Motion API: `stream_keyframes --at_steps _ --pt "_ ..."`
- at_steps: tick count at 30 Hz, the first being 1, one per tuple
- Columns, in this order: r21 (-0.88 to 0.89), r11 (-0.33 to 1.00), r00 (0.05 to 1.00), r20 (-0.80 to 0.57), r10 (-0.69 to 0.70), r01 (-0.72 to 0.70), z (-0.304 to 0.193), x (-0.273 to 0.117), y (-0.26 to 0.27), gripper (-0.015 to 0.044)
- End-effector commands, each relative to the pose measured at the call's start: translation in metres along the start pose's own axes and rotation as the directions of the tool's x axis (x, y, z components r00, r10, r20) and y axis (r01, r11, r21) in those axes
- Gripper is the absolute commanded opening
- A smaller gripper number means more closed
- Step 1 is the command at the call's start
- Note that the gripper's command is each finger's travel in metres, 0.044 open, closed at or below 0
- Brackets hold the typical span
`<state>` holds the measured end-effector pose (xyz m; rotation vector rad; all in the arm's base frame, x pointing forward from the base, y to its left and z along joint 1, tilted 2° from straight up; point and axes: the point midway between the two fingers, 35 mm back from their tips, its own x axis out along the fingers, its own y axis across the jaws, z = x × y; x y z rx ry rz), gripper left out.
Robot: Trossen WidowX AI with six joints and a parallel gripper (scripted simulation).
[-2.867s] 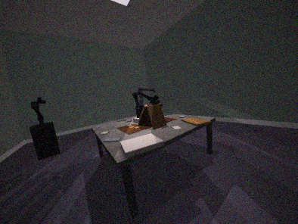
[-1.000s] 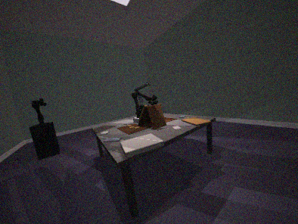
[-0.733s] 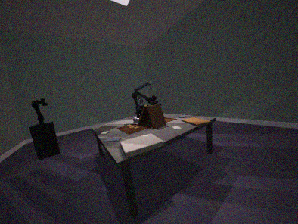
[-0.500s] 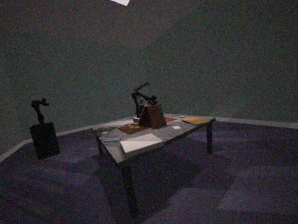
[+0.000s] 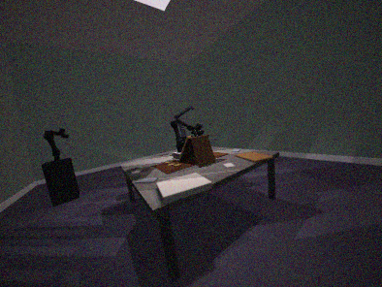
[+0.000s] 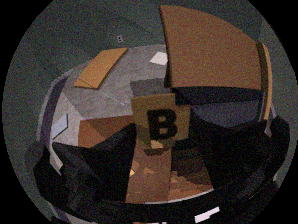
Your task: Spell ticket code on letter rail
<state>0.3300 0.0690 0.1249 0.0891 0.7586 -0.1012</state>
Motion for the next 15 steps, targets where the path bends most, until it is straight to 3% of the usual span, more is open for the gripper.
stream_keyframes --at_steps 1,15 --pt "-0.004 1.0 1.0 0.001 0.004 -0.004 0.0003 -0.0002 -0.0016 0.0" --pt "-0.005 1.0 1.0 0.001 0.003 -0.003 0.0005 -0.0002 -0.0086 0.0"
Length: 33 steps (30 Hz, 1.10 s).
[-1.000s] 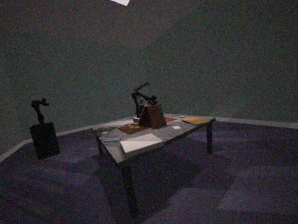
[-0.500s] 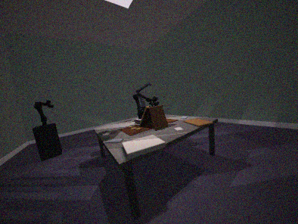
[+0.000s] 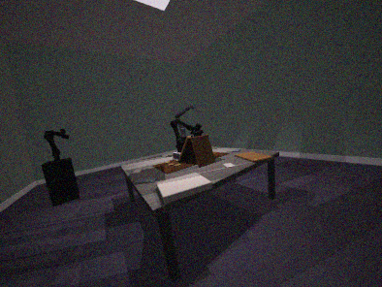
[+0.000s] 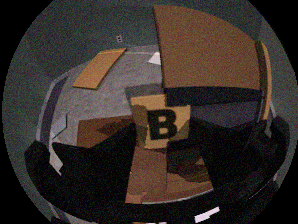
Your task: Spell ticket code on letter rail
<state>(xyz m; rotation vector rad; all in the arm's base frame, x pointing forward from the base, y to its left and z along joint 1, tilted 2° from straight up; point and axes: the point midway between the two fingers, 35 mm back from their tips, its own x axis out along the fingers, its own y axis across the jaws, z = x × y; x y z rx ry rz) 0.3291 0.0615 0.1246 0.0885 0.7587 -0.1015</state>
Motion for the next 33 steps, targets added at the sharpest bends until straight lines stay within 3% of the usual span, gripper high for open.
stream_keyframes --at_steps 1,33 --pt "-0.005 1.0 1.0 0.001 0.004 -0.004 0.0 0.0 -0.002 0.0" --pt "-0.006 1.0 1.0 0.002 0.003 -0.003 0.001 0.0 -0.018 0.0"
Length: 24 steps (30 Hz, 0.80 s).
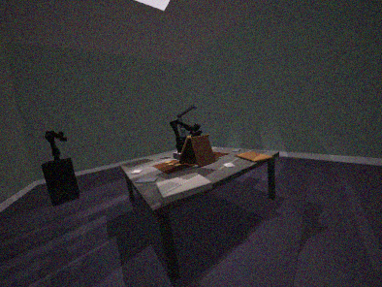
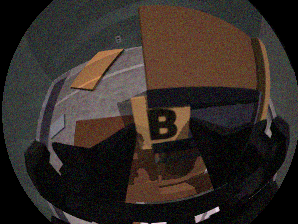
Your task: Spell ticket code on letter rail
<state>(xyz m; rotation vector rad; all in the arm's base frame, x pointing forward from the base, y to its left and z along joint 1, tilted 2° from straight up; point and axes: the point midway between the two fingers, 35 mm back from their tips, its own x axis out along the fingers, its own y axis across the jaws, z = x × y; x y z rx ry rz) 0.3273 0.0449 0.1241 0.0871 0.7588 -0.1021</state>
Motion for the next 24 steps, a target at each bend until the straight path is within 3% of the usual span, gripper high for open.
stream_keyframes --at_steps 1,24 --pt "-0.005 1.0 1.0 0.002 0.004 -0.004 0.0 0.0 -0.002 0.0" --pt "-0.005 1.0 1.0 0.002 0.003 -0.003 0.0 0.0 -0.012 0.0"
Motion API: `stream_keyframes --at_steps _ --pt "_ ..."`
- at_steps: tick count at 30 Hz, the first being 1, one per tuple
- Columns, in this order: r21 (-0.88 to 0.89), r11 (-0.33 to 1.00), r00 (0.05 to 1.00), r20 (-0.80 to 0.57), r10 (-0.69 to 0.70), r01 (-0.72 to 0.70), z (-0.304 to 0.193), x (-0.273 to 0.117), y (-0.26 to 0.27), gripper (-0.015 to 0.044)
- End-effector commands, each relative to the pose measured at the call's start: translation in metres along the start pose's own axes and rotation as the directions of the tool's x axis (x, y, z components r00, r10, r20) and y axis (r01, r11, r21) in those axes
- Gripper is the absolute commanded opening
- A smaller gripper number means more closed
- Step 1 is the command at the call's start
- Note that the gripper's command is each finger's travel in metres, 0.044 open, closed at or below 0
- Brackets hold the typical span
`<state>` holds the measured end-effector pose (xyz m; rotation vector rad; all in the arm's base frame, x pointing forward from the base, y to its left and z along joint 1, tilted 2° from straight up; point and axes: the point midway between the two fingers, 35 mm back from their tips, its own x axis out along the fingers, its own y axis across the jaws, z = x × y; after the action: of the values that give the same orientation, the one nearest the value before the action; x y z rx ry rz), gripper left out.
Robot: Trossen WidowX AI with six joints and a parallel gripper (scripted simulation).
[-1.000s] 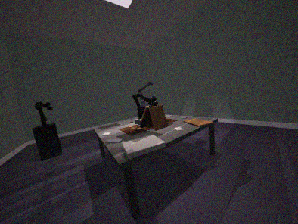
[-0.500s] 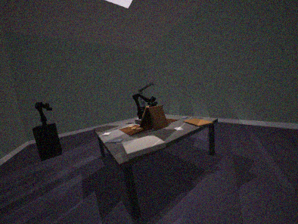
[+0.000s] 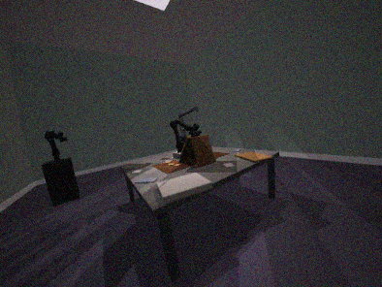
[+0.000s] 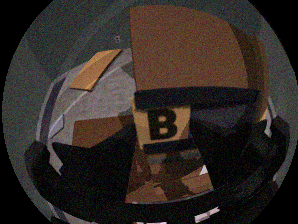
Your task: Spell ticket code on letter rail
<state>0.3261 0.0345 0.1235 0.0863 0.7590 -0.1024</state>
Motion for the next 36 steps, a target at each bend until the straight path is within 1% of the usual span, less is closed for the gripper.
stream_keyframes --at_steps 1,36 --pt "-0.005 1.0 1.0 0.002 0.003 -0.003 0.0 0.0 -0.002 0.0" --pt "-0.006 1.0 1.0 0.002 0.002 -0.002 0.001 0.0 -0.021 0.0"
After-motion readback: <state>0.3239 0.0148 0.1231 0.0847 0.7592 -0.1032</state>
